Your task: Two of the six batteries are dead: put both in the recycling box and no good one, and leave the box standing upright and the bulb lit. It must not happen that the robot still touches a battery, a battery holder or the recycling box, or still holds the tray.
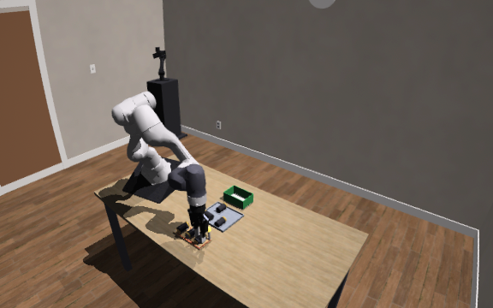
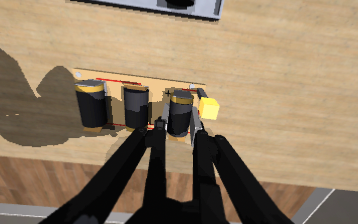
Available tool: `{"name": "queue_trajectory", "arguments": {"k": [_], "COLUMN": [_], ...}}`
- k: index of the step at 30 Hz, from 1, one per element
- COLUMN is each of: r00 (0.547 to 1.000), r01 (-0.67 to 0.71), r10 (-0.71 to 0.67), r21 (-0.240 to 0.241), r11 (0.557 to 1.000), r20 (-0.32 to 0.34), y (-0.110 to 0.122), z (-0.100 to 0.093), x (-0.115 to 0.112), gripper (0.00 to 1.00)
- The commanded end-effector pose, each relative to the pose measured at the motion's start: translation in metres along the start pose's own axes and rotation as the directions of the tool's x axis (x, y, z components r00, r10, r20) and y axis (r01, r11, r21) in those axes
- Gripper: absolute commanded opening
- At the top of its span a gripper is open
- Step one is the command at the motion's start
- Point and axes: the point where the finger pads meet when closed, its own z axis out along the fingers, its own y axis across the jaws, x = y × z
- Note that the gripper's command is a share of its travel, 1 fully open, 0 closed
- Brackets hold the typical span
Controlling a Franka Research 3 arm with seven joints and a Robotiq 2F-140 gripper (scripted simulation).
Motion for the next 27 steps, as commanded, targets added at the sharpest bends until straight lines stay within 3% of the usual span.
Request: {"name": "queue_trajectory", "arguments": {"k": [1,4,5,27], "r00": [1.000,1.000,1.000,1.000], "r01": [0.006,0.006,0.006,0.006], "r10": [-0.006,-0.006,-0.006,-0.006], "r21": [-0.007,-0.007,-0.007,-0.007], "r11": [1.000,1.000,1.000,1.000], "r20": [-0.002,-0.002,-0.002,-0.002], "y": [0.0022,0.0022,0.0022,0.0022], "z": [-0.0004,-0.0004,-0.0004,-0.0014], "x": [0.0004,0.0004,0.0004,0.0004], "gripper": [0.16,0.16,0.29,0.29]}}
